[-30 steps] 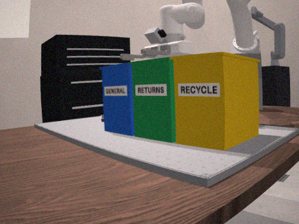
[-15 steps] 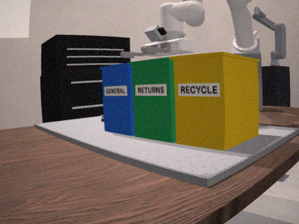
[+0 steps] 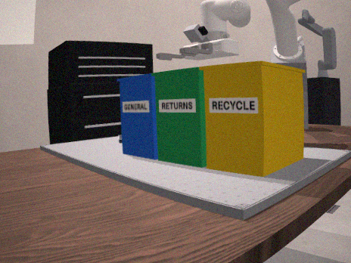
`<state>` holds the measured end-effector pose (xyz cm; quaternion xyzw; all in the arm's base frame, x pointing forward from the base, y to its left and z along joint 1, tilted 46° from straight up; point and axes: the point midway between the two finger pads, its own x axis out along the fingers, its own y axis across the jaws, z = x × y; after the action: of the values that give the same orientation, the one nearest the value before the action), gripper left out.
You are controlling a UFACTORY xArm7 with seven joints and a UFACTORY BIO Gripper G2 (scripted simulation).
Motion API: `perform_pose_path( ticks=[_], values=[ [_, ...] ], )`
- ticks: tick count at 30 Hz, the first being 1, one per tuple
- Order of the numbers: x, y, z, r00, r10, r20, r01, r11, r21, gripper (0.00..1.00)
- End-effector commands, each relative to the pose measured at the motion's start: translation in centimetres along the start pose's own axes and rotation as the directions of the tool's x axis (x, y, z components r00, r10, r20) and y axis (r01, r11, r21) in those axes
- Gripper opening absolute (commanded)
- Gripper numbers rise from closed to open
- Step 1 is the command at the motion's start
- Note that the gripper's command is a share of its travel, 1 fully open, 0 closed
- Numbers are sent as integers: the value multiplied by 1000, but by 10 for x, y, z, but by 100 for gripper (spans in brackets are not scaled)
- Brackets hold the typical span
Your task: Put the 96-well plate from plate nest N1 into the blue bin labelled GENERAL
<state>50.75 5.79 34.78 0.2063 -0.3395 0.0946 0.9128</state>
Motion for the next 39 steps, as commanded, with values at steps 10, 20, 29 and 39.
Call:
perform_pose_path(
  ticks=[10,20,29,39],
  values=[
    [-59,-2,37,1000,-3,-8,3,1000,0,18],
    [-82,-3,49,1000,-3,-8,3,1000,0,18],
    [-82,-3,49,1000,-3,-8,3,1000,0,18],
    [-82,-3,49,1000,-3,-8,3,1000,0,18]
  ],
)
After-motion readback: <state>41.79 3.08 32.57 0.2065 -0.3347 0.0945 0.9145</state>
